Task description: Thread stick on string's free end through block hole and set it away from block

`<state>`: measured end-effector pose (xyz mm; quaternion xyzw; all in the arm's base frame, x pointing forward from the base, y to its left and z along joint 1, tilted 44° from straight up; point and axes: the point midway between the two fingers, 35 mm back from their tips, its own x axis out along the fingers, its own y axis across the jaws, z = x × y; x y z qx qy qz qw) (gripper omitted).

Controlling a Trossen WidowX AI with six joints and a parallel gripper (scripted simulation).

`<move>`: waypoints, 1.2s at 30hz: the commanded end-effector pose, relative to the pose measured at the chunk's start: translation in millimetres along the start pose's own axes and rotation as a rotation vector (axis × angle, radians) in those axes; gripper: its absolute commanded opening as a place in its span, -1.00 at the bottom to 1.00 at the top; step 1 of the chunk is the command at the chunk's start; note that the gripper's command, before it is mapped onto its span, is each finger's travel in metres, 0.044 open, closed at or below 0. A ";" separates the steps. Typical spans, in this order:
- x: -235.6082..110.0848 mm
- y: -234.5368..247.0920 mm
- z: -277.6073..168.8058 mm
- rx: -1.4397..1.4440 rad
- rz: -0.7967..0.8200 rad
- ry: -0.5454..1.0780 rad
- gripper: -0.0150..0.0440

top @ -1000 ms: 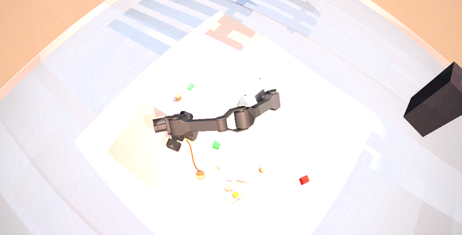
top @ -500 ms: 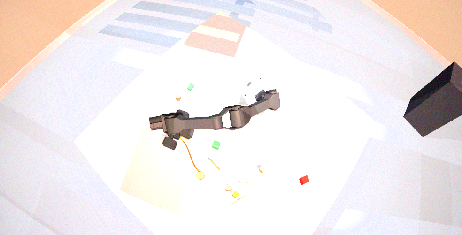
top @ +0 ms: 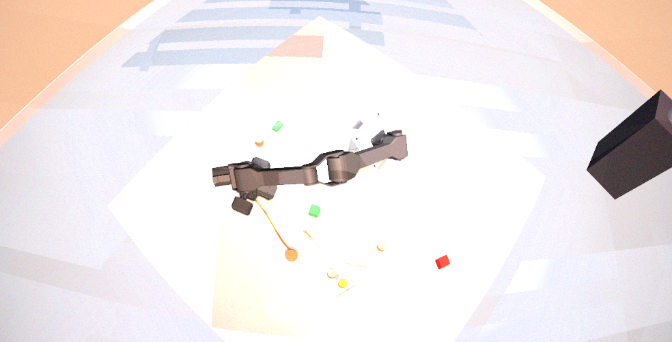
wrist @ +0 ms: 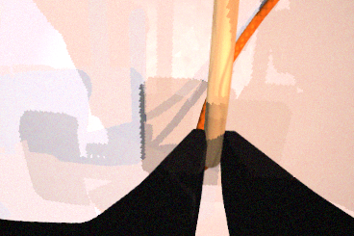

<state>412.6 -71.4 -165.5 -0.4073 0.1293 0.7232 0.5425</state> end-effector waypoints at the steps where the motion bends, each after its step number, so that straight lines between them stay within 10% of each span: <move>1: -2.6 0.0 -5.1 -0.005 -0.001 0.008 -0.49; 36: 29.1 22.6 6.0 -0.004 0.000 0.005 -0.49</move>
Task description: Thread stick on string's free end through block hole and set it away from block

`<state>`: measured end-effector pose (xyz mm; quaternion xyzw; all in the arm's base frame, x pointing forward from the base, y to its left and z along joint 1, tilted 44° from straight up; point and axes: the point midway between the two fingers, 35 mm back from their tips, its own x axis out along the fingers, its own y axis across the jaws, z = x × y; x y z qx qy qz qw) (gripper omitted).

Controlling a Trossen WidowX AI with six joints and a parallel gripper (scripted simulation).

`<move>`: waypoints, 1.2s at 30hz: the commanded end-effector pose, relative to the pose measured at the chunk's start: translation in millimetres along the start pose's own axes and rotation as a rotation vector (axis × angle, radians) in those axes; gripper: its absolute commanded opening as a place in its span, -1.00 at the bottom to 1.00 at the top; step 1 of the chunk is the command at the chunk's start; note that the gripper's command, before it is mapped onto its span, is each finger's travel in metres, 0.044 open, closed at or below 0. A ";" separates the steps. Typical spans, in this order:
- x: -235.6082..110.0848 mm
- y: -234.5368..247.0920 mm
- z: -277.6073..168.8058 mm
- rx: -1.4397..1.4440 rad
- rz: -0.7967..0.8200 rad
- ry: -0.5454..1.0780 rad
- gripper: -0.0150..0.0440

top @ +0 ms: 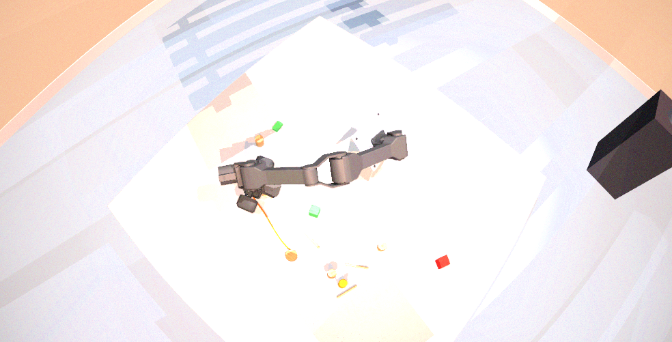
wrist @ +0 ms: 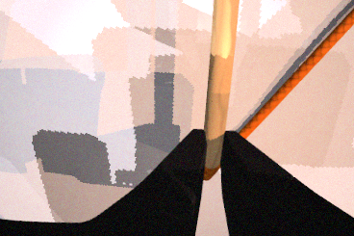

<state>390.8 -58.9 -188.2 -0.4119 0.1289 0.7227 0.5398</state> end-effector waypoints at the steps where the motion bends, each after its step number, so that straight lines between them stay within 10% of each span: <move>1: 3.2 2.8 3.2 0.004 -0.002 -0.002 -0.49; 36: 14.9 10.4 30.1 0.005 -0.001 0.000 -0.49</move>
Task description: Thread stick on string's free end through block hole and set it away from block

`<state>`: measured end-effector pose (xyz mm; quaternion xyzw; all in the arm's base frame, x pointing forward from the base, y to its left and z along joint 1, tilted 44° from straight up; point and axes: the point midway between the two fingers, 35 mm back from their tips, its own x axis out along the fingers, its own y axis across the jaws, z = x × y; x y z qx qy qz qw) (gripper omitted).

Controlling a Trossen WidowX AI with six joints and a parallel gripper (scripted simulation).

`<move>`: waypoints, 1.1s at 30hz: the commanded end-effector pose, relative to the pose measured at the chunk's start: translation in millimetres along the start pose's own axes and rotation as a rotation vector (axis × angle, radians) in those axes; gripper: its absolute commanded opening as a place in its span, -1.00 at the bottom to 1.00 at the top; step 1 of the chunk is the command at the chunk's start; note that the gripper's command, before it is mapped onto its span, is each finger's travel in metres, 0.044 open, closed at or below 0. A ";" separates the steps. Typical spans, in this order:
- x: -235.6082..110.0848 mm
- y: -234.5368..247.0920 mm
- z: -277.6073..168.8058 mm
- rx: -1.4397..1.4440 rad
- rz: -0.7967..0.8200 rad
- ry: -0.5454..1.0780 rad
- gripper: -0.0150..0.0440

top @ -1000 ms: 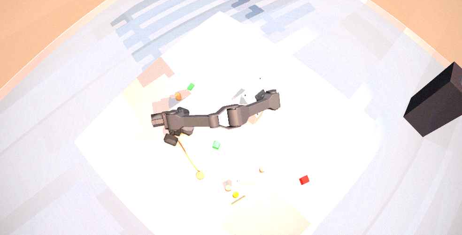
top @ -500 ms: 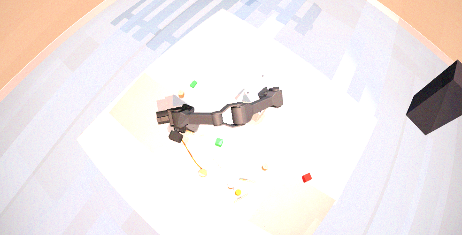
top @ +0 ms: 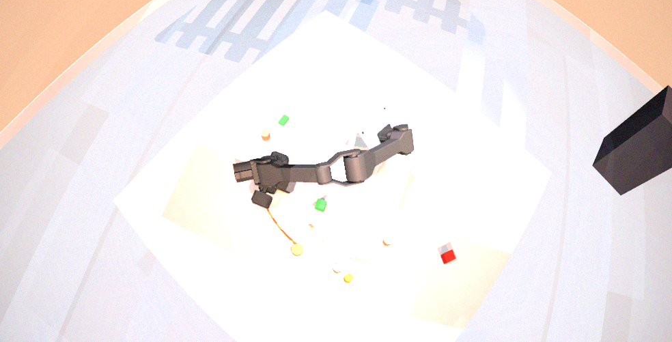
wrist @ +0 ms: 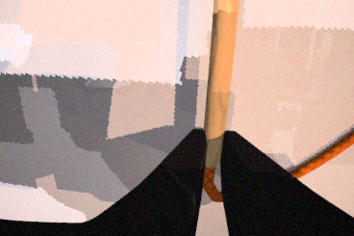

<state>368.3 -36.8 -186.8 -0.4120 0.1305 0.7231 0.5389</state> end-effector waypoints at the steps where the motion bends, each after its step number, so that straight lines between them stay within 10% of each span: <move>1: -0.8 -0.9 6.3 0.004 -0.004 -0.002 -0.49; 33: -1.0 -2.4 46.2 0.005 -0.004 -0.004 -0.49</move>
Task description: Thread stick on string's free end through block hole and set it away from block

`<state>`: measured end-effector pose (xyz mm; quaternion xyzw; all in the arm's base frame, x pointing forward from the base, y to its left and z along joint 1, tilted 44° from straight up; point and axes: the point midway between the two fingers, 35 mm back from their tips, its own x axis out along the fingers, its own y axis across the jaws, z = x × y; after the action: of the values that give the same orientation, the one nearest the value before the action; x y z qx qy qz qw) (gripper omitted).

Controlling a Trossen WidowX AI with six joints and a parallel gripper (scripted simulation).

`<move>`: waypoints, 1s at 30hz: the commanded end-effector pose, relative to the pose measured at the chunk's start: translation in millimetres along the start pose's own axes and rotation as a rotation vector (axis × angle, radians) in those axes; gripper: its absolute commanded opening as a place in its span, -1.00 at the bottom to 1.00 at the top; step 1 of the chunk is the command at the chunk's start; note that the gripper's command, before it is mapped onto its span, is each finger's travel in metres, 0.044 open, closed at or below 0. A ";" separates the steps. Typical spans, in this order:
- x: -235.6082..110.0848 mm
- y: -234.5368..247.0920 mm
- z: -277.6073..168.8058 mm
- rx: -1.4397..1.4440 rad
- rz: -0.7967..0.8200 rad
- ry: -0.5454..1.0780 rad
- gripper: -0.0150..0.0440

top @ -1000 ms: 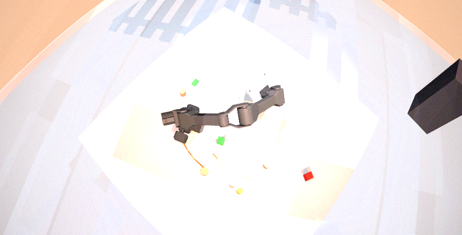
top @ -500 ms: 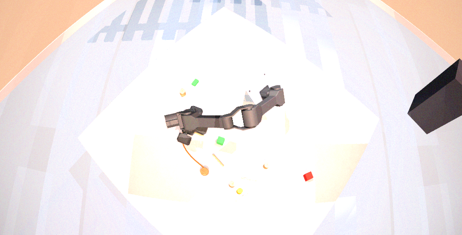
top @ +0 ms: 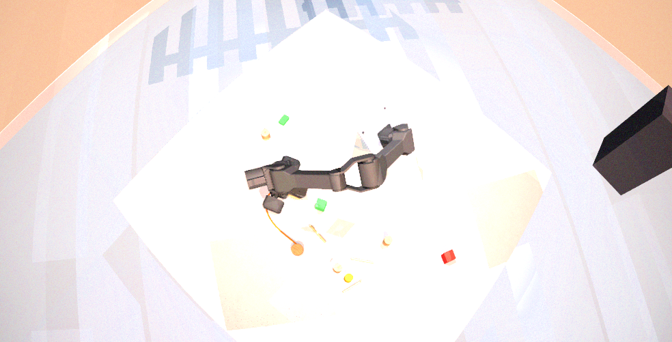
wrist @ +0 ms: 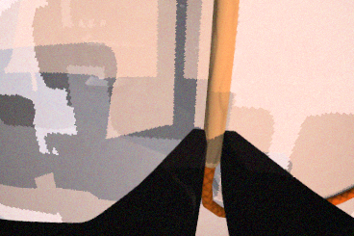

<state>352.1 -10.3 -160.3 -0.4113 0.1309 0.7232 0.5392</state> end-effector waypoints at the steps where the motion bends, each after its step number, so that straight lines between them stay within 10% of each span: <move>1: -0.5 0.2 6.7 0.004 -0.004 -0.003 -0.49; 30: 0.6 4.8 44.2 0.005 -0.004 -0.006 -0.49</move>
<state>331.0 13.4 -137.5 -0.4101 0.1305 0.7236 0.5396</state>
